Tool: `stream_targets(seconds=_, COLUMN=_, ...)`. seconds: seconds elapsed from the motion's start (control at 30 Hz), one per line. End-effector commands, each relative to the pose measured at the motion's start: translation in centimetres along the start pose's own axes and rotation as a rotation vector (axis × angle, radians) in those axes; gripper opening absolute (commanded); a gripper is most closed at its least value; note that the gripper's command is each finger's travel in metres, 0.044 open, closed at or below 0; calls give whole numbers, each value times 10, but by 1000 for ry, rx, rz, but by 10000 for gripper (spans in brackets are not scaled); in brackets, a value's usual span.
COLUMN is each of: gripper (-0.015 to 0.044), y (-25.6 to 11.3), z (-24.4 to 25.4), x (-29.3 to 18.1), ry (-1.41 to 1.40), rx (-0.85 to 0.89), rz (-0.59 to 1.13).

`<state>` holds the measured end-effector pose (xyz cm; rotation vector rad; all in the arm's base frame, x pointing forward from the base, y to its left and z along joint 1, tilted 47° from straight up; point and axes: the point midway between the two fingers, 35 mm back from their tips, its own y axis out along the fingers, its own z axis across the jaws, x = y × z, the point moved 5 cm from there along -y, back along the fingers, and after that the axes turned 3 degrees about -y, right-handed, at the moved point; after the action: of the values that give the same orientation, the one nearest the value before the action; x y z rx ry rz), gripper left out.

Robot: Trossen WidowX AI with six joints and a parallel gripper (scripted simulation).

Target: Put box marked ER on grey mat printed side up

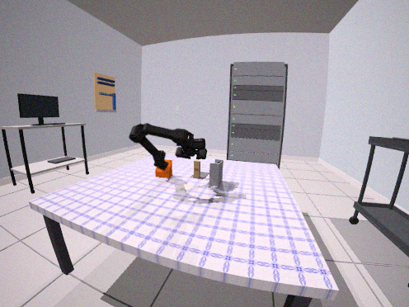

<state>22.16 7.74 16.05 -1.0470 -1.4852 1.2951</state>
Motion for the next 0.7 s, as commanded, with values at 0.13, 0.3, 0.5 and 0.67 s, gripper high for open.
stream_targets(seconds=0.13, gripper=235, y=18, z=-6, x=18, ry=61, rx=108, rz=132)
stream_targets(seconds=0.3, gripper=235, y=28, z=-7, x=29, ry=84, rx=147, rz=217)
stream_targets(seconds=0.5, gripper=235, y=39, z=-7, x=43, ry=100, rx=177, rz=326)
stream_targets(seconds=0.67, gripper=235, y=48, z=-7, x=55, ry=110, rx=185, rz=427)
